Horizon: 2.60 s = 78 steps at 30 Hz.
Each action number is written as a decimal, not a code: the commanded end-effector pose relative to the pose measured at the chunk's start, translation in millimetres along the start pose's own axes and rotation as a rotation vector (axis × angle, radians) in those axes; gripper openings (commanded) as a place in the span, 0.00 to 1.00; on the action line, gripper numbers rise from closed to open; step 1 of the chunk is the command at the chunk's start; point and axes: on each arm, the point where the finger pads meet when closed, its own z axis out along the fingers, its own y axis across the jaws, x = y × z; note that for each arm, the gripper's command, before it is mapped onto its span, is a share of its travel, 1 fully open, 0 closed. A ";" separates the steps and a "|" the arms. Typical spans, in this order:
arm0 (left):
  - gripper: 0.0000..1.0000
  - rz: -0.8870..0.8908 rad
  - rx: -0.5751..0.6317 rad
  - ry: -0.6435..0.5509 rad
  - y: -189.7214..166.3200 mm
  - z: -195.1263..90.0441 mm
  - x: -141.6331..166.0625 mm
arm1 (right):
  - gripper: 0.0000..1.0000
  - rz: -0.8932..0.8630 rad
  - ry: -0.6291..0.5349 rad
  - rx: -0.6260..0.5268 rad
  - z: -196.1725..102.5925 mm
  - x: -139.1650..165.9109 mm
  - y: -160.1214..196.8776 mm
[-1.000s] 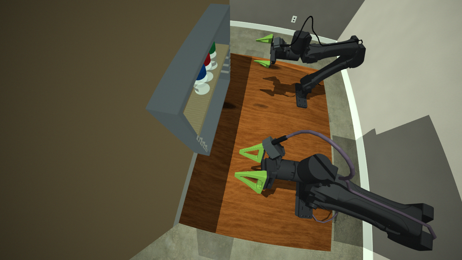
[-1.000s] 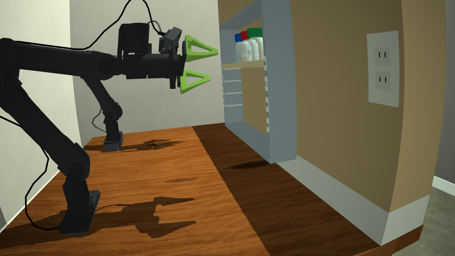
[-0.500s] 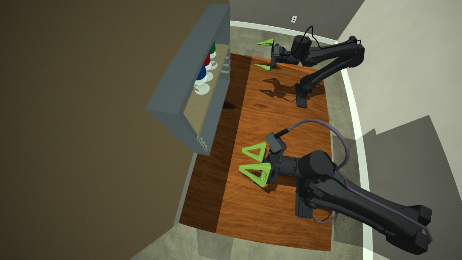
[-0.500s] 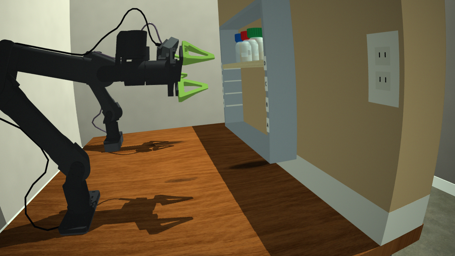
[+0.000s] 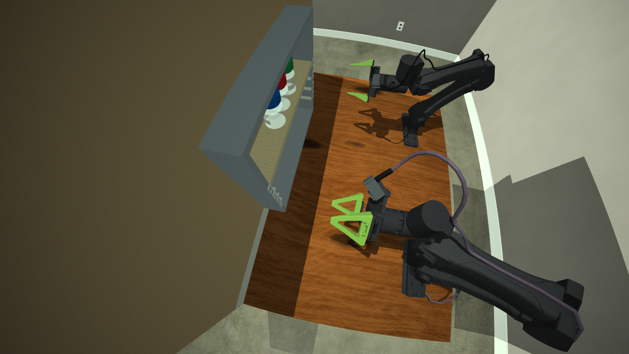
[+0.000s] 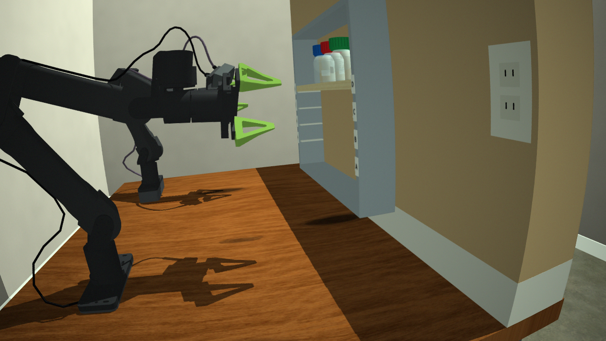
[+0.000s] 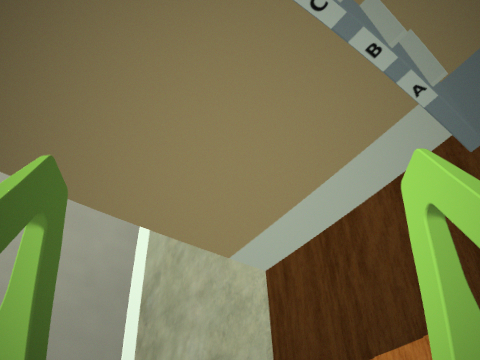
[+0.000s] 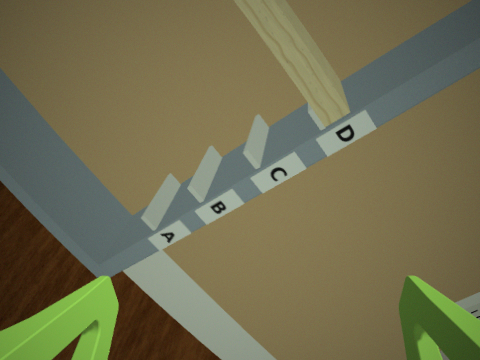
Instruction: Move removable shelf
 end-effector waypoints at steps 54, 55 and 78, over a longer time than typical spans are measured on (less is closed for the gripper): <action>1.00 0.541 -0.012 -0.012 -89.1 -14.7 -11.9 | 1.00 -0.515 -0.010 0.088 -24.2 2.0 45.1; 1.00 0.551 -0.012 -0.012 -90.9 -15.0 -12.1 | 1.00 -0.525 -0.009 0.088 -24.6 2.3 46.4; 1.00 0.618 -0.011 -0.013 -103.6 -17.2 -13.4 | 1.00 -0.592 -0.005 0.091 -27.0 4.0 55.3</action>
